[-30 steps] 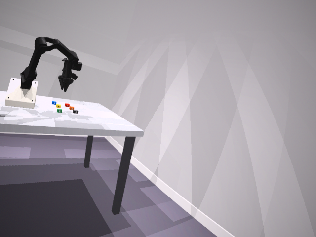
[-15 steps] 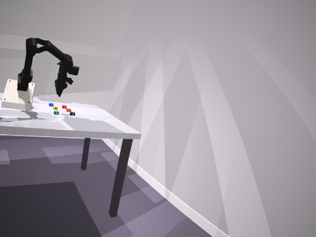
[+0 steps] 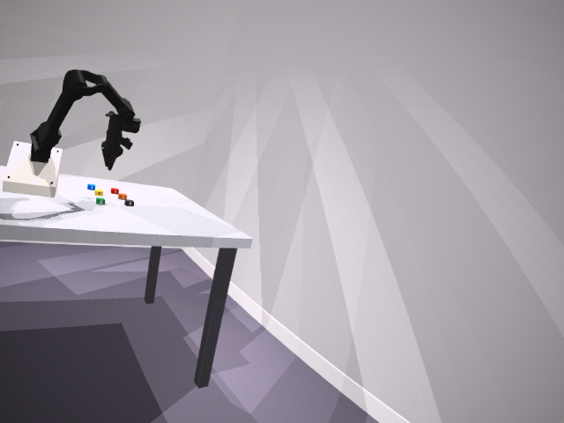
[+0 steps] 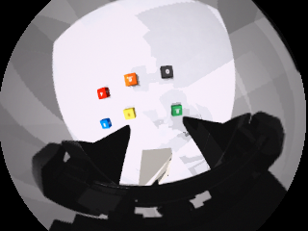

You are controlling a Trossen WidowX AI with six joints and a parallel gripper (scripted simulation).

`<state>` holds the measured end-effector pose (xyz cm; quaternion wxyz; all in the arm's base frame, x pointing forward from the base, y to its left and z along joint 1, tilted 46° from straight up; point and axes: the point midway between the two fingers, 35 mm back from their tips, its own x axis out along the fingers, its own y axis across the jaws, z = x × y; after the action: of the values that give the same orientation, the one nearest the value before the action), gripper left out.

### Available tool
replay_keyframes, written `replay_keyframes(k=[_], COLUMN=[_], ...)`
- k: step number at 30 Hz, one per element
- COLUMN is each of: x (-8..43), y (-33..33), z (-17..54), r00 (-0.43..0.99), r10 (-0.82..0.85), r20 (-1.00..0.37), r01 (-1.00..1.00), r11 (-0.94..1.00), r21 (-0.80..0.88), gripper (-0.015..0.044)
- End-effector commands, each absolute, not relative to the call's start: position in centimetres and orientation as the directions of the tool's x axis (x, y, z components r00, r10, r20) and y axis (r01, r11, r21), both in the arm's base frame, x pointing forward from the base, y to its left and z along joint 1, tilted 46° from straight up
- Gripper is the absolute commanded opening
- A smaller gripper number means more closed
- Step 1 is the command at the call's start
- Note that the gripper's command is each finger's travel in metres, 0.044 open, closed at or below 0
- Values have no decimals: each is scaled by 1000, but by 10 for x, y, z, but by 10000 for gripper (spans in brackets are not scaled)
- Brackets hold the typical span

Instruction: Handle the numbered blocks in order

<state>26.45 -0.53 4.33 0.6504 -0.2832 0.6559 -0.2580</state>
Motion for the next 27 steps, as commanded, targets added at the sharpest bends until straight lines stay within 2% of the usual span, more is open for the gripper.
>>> replay_keyframes(k=[1, 27], x=[264, 259], y=[31, 53], z=[5, -18], r00=[-3, -6], r10=[-710, -715], r20=[-704, -699], r01=[-41, -40], r11=[703, 699], r21=[-710, -714], gripper=[400, 400])
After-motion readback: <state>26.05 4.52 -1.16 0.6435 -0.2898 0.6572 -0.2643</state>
